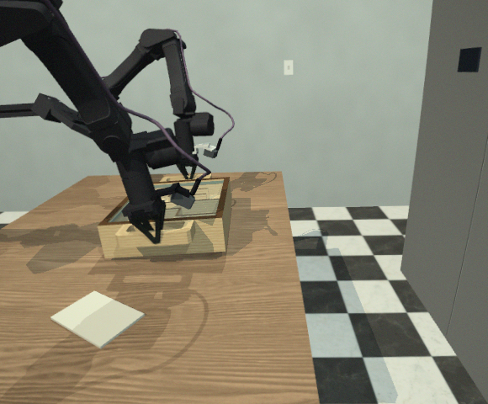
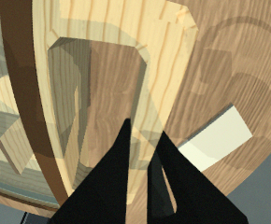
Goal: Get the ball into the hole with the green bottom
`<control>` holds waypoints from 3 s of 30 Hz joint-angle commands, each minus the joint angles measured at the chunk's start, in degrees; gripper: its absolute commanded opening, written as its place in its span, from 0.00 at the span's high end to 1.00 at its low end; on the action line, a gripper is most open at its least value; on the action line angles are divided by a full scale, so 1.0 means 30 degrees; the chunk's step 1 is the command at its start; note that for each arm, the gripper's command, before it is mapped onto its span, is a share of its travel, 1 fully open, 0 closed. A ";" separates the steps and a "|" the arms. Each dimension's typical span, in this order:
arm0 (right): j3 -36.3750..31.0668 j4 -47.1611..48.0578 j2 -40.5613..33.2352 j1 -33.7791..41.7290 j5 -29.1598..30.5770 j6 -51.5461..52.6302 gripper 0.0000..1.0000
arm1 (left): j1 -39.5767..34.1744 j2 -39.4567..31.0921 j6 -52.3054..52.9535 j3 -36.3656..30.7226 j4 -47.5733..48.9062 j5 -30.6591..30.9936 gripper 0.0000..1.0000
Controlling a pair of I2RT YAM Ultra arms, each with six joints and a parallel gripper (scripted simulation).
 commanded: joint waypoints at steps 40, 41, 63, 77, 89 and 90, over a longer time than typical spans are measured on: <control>-0.0128 0.1091 -0.1277 0.0260 0.0439 -0.0300 1.00 | -0.0563 -0.1201 0.0232 -0.0159 0.0449 -0.0770 1.00; 0.0278 0.0405 -0.1275 0.0255 0.0458 -0.0184 1.00 | -0.0573 -0.1194 0.0218 0.0240 -0.0168 -0.0606 1.00; 0.1561 -0.2577 -0.1333 0.0565 0.1470 0.0695 1.00 | 0.0535 -0.0799 0.0781 0.1239 -0.1191 0.1180 1.00; 0.0127 0.0748 -0.1064 -0.0687 -0.1086 -0.0459 1.00 | -0.1057 -0.1233 -0.0702 0.0580 -0.1769 -0.1672 1.00; 0.1912 -0.1049 -0.1088 0.0196 0.0967 0.0456 1.00 | 0.0263 -0.0594 0.0556 0.1340 -0.0539 0.0475 1.00; 0.1361 -0.0789 -0.1103 0.0306 0.1217 0.0551 1.00 | 0.0358 -0.0593 0.0689 0.0887 0.0007 0.0660 1.00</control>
